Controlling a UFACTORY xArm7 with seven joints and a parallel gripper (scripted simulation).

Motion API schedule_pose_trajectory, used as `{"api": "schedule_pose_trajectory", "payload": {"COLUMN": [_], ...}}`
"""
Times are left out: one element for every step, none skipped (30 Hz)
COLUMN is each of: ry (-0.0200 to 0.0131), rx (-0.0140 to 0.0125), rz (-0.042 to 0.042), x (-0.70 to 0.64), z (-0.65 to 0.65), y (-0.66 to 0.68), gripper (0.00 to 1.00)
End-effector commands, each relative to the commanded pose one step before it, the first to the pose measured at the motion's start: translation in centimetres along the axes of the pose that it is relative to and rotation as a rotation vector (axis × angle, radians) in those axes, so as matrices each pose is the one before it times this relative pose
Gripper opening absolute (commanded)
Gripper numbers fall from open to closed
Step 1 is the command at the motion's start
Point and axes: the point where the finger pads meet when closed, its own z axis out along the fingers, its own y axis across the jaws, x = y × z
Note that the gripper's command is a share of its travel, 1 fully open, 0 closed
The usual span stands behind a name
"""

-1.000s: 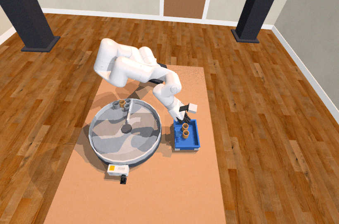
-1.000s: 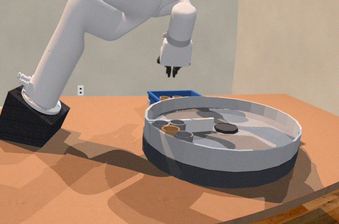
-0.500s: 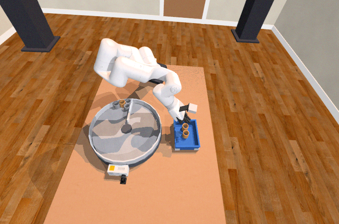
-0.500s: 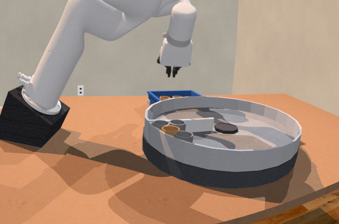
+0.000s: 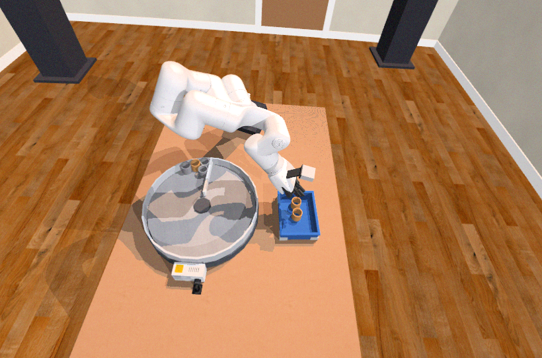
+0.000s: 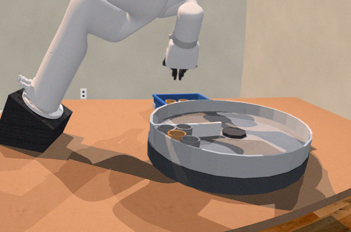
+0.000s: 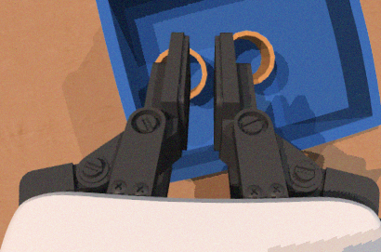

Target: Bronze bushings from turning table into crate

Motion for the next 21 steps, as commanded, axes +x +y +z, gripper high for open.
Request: {"api": "schedule_pose_trajectory", "payload": {"ry": [0.00204,0.0,-0.00001,-0.00001,-0.00003,-0.00004,-0.00005,-0.00006,-0.00007,-0.00007,-0.00006,-0.00004,-0.00001,0.00003,0.00007,0.00011,0.0,0.0,0.00013,0.00012,-0.00027], "rx": [-0.00117,0.00001,0.00005,0.00012,0.00023,0.00037,0.00052,0.00069,0.00085,0.00102,0.00116,0.00128,0.00136,0.00139,0.00137,0.00127,0.0,0.0,0.00111,0.00092,0.00303], "rz": [-0.00182,0.0,-0.00002,-0.00004,-0.00008,-0.00013,-0.00019,-0.00028,-0.00039,-0.00053,-0.00071,-0.00093,-0.00121,-0.00154,-0.00195,-0.00243,0.0,0.0,-0.00298,-0.00357,-0.00126], "x": [0.144,-0.001,-0.009,-0.023,-0.043,-0.068,-0.098,-0.132,-0.168,-0.206,-0.246,-0.286,-0.325,-0.363,-0.398,-0.432,0.0,0.0,-0.461,-0.49,-0.604], "z": [-0.037,-0.001,-0.006,-0.017,-0.031,-0.05,-0.072,-0.097,-0.125,-0.155,-0.186,-0.22,-0.254,-0.288,-0.323,-0.357,0.0,0.0,-0.39,-0.422,-0.481], "y": [0.034,0.0,0.0,0.0,-0.001,-0.002,-0.003,-0.005,-0.007,-0.011,-0.016,-0.023,-0.031,-0.042,-0.056,-0.072,0.0,0.0,-0.091,-0.11,-0.028], "gripper": [0.11,0.1,0.1,0.1,0.1,0.1,0.1,0.1,0.1,0.1,0.1,0.1,0.1,0.1,0.1,0.1,0.1,0.1,0.1,0.1,0.1]}}
